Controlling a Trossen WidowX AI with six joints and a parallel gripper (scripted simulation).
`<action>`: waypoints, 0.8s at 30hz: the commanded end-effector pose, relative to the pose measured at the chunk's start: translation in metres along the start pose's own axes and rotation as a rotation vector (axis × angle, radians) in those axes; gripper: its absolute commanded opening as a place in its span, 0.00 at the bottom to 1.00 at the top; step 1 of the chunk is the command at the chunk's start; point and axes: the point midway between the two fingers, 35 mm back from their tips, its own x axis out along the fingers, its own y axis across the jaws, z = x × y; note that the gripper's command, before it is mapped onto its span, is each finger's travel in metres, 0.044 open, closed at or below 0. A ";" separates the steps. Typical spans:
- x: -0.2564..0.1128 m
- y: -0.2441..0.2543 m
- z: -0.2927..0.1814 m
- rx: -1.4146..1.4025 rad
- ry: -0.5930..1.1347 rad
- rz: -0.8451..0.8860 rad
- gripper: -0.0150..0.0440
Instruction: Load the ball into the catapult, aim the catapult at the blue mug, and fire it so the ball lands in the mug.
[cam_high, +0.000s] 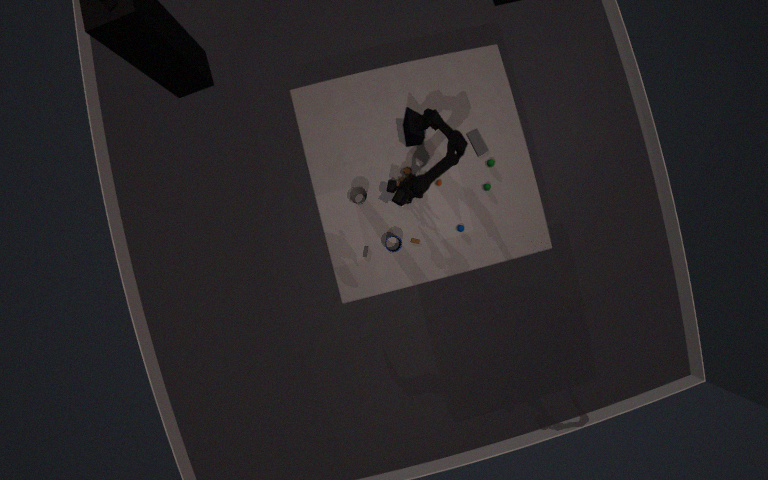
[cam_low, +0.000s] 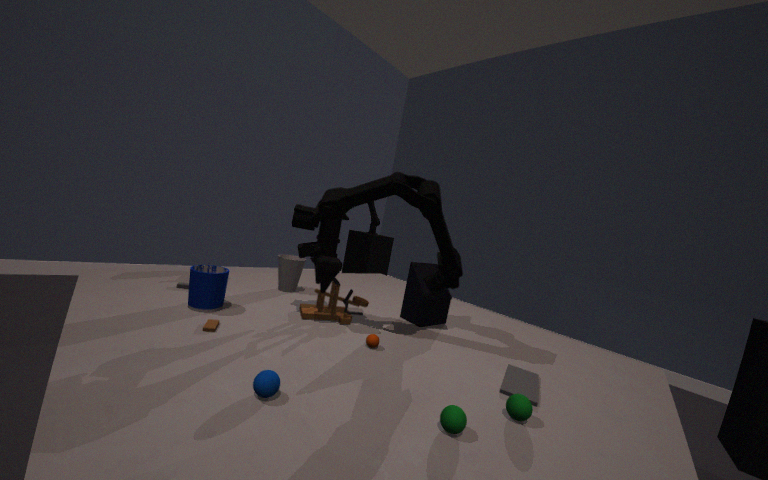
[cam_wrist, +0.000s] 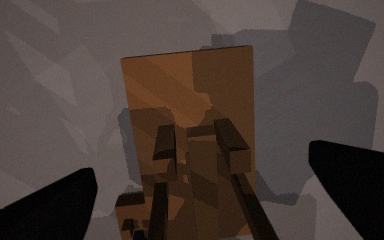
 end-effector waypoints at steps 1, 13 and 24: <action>0.005 -0.001 0.000 0.008 -0.003 0.004 1.00; 0.025 -0.001 0.001 0.008 -0.003 0.004 1.00; 0.043 0.000 0.000 0.008 -0.003 0.006 1.00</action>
